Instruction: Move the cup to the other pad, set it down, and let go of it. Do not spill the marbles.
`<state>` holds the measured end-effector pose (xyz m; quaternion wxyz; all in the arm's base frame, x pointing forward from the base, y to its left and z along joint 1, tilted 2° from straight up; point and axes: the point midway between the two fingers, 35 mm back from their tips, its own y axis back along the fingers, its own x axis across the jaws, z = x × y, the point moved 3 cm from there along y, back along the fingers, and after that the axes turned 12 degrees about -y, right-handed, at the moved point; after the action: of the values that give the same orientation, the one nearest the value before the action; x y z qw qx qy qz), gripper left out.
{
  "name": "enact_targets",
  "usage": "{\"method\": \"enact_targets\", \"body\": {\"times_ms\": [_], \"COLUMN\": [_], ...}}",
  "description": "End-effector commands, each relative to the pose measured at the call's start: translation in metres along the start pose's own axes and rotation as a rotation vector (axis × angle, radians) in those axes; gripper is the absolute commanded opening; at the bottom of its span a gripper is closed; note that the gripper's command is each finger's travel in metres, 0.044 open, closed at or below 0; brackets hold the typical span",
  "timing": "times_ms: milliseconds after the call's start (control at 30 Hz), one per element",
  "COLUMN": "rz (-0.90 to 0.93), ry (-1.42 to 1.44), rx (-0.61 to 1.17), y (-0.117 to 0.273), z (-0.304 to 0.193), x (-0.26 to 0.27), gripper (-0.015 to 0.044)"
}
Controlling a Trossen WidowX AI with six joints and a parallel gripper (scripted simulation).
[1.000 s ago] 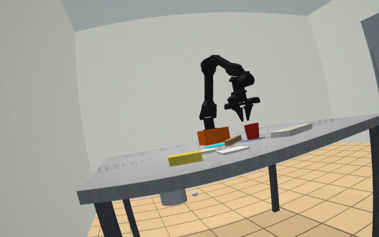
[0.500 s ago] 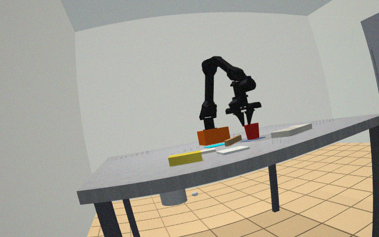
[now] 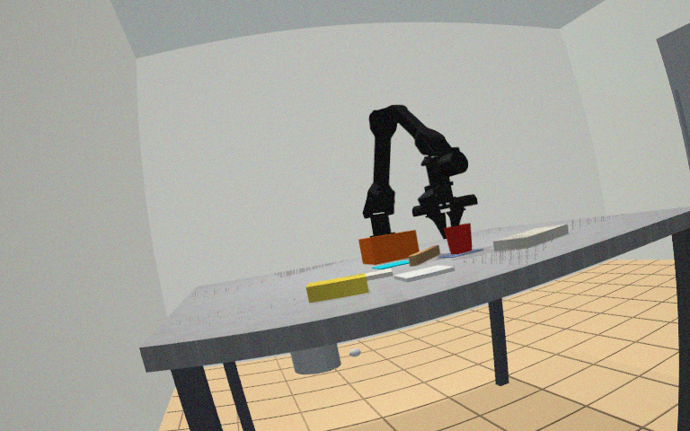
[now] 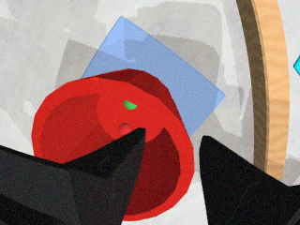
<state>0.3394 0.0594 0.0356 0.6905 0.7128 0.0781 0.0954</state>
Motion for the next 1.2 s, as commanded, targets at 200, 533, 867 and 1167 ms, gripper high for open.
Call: {"method": "enact_targets", "body": {"times_ms": [200, 533, 867, 1167], "rz": [-0.006, -0.003, -0.004, -0.006], "ry": [-0.005, 0.000, -0.001, -0.005], "rx": [0.004, 0.000, 0.001, 0.003], "y": [-0.011, -0.010, 0.001, 0.039], "z": [-0.001, 0.000, 0.000, 0.000], "x": [-0.003, -0.002, -0.001, -0.006], "gripper": [0.0148, 0.0016, 0.0000, 0.0000]}}
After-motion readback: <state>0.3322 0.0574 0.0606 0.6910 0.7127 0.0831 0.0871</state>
